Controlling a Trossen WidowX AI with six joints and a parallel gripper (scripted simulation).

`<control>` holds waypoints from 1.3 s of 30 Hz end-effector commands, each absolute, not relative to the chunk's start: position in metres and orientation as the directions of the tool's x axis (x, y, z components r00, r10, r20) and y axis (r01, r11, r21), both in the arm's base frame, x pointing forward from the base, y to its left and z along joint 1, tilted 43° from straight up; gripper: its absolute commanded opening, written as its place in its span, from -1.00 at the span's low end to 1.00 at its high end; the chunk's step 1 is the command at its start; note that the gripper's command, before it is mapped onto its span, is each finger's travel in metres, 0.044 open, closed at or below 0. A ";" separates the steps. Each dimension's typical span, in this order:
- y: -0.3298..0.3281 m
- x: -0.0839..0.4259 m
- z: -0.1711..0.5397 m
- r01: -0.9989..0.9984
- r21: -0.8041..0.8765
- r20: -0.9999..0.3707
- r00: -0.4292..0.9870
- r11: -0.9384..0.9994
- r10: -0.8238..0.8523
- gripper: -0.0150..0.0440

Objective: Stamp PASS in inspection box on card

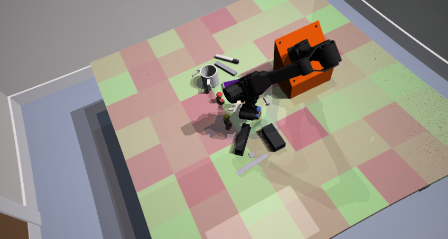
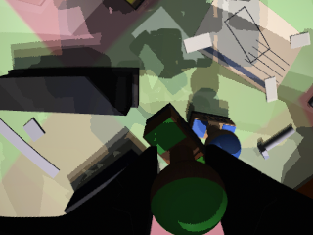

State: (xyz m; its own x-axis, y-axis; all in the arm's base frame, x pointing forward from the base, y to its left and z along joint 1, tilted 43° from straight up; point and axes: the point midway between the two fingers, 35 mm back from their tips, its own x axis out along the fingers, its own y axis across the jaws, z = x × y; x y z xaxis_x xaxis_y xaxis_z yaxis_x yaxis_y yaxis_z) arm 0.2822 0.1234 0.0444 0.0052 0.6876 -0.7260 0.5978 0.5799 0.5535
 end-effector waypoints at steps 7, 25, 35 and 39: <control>0.134 0.275 0.050 0.606 0.549 -0.722 -0.002 0.575 0.691 -0.49; 0.154 0.277 0.028 0.606 0.548 -0.723 -0.002 0.576 0.690 -0.49; 0.165 0.277 0.016 0.606 0.549 -0.723 -0.002 0.576 0.691 -0.49; 0.170 0.276 0.012 0.606 0.549 -0.722 -0.002 0.575 0.692 -0.49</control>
State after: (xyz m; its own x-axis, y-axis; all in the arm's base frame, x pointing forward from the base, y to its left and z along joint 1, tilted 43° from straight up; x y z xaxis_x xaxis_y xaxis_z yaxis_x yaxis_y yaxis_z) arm 0.2794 0.1667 0.0189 0.0054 0.6955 -0.7185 0.5986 0.5733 0.5594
